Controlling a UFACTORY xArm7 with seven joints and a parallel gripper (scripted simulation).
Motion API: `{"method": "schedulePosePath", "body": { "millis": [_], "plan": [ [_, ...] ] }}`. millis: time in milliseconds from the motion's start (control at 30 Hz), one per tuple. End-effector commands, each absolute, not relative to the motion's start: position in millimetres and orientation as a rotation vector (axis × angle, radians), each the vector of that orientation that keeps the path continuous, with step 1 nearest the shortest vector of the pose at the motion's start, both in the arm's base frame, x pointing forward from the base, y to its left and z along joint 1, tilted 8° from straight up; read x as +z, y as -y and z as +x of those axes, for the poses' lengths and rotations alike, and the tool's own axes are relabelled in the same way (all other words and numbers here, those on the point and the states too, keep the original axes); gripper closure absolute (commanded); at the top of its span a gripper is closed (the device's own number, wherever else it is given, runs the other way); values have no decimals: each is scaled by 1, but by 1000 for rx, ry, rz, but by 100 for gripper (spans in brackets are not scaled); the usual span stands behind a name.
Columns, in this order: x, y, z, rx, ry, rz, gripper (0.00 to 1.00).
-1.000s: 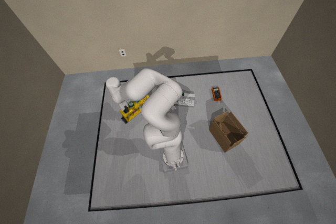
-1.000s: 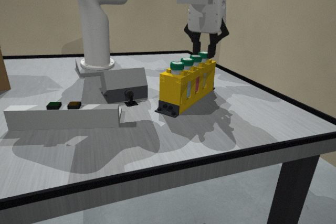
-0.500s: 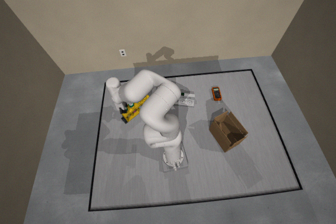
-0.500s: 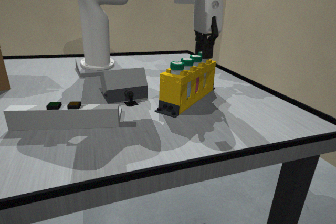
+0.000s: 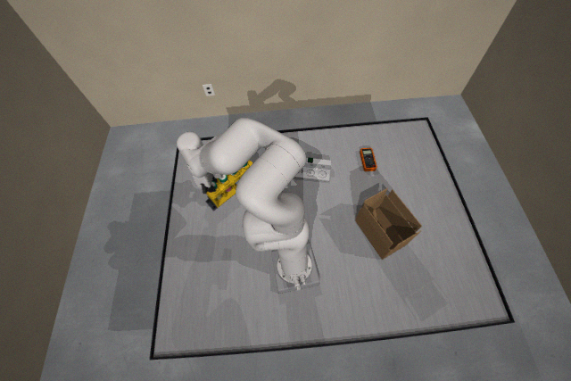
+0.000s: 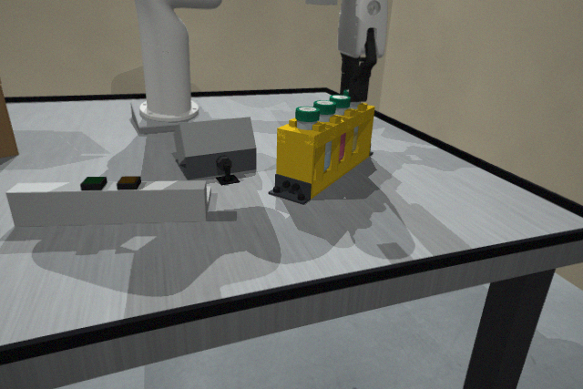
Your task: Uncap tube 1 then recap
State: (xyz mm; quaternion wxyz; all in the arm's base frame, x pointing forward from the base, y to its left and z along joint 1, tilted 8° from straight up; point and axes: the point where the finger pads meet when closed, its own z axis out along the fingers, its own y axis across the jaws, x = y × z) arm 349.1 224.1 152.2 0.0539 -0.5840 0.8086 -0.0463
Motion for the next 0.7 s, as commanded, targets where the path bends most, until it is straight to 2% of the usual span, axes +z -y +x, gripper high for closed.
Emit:
{"method": "schedulePosePath", "body": {
  "millis": [0, 667],
  "plan": [
    [153, -225, 350, -141, -2455, -1773, 100],
    [154, -225, 350, -198, -1592, -2624, 100]
  ]
}}
